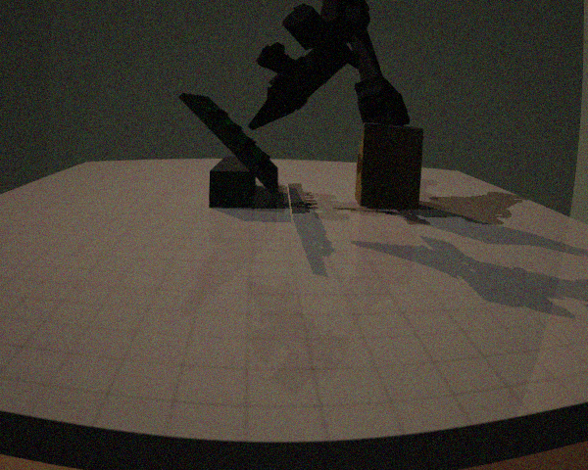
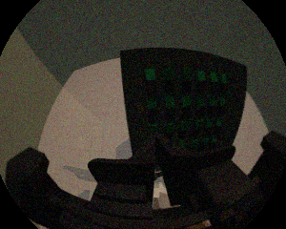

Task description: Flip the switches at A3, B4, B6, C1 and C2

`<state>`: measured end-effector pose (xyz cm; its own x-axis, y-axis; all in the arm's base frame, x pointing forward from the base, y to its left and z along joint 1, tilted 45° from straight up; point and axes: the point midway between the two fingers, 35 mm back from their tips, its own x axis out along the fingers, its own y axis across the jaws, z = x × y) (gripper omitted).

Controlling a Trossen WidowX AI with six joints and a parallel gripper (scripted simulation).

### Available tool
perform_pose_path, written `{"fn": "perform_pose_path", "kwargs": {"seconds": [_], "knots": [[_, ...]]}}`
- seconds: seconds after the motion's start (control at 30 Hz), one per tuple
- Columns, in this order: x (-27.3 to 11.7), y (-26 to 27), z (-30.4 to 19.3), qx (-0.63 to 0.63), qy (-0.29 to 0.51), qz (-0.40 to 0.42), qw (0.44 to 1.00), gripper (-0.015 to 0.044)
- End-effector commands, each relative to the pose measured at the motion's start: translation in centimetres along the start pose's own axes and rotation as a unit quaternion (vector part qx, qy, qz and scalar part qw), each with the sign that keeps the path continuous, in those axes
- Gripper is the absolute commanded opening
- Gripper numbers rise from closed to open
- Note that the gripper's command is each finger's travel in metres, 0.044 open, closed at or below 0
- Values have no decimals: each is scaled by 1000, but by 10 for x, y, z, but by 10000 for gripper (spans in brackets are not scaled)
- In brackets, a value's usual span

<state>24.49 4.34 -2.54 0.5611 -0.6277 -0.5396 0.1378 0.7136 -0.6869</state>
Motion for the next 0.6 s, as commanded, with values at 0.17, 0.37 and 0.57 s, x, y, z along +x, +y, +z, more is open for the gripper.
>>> {"fn": "perform_pose_path", "kwargs": {"seconds": [0.17,0.37,0.57], "knots": [[12,-1,-2,-4,2,-4,1000,0],[20,-2,-2,-4,1,-4,1000,0],[20,-2,-1,-4,1,-4,1000,0]]}}
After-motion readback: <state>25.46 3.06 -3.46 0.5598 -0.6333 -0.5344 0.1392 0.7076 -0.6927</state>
